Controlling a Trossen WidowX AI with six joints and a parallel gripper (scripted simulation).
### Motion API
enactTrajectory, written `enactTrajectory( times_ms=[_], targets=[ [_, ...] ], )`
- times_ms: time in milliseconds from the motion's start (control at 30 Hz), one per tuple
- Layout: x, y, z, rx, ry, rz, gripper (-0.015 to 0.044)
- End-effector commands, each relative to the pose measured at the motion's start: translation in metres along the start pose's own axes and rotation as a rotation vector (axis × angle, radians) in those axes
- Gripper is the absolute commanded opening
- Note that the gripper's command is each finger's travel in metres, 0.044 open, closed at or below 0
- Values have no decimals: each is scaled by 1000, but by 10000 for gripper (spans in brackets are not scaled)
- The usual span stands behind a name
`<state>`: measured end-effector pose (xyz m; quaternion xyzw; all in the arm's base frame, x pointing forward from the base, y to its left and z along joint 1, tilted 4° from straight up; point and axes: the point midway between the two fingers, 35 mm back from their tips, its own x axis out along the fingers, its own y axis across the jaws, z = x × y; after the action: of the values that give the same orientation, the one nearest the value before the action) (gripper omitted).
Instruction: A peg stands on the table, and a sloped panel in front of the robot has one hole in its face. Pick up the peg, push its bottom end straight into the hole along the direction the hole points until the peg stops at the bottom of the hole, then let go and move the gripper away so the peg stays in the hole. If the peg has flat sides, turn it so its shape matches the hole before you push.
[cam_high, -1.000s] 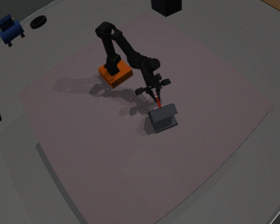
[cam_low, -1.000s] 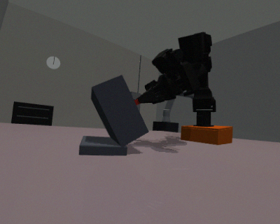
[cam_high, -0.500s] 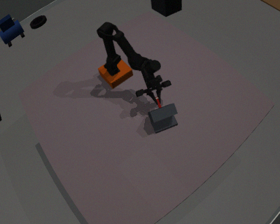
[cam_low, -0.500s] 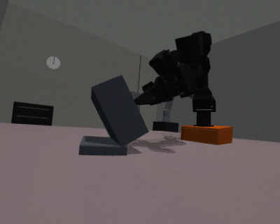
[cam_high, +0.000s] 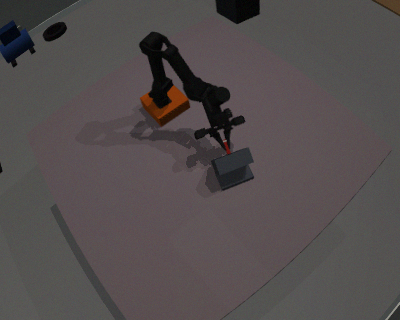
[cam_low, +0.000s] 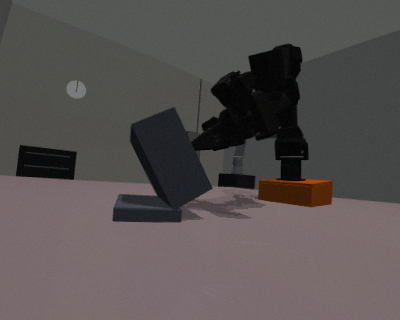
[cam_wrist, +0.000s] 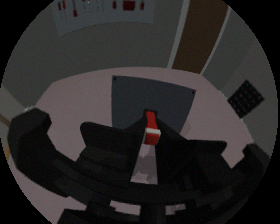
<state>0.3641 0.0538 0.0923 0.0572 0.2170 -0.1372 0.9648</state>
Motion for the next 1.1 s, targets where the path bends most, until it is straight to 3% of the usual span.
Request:
enactTrajectory(
  times_ms=[0, 67, 633, 1067],
  targets=[
    [0, 0, 0, 0, 0, 0, 0],
    [0, 0, 0, 0, 0, 0, 0],
    [-3, 0, 0, 0, 1, 0, 440],
    [-17, 3, 1, 0, 4, 1, 440]
  ],
)
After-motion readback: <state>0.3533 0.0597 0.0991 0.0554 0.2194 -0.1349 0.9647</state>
